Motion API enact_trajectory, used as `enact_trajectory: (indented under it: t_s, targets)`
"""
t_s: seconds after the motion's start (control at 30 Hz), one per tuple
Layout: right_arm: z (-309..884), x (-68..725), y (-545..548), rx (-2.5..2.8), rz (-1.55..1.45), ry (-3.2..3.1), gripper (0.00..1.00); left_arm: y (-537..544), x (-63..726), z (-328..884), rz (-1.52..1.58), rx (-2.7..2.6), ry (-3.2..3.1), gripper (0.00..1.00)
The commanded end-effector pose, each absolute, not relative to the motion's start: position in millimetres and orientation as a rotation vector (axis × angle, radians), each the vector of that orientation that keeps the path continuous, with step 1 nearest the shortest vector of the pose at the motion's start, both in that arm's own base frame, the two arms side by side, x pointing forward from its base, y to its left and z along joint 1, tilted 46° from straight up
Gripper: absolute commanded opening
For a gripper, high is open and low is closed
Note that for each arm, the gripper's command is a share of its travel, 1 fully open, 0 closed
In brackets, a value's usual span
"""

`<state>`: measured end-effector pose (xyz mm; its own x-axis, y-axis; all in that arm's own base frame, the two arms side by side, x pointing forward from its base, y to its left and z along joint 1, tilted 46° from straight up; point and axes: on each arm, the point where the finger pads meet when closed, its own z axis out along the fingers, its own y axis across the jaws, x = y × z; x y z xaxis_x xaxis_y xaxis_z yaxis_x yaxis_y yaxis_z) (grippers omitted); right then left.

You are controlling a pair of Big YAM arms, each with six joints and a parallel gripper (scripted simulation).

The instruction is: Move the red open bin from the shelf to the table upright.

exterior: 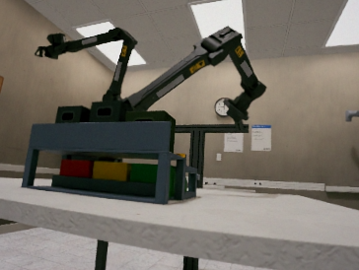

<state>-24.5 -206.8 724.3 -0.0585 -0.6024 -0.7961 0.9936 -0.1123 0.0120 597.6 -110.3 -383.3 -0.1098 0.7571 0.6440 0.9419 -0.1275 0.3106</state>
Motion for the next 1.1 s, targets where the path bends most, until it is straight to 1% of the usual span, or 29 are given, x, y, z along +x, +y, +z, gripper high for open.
enact_trajectory:
  t_s: [0.0,1.07]
  targets:
    - [751.4,-23.5,-178.4,0.730,-1.581,0.642,1.00,-114.8,606.6,-379.8,-1.084,-1.913,-1.899,0.00]
    - [751.4,-23.5,-178.4,0.730,-1.581,0.642,1.00,-121.8,605.5,-373.5,-1.097,-1.911,-1.903,0.00]
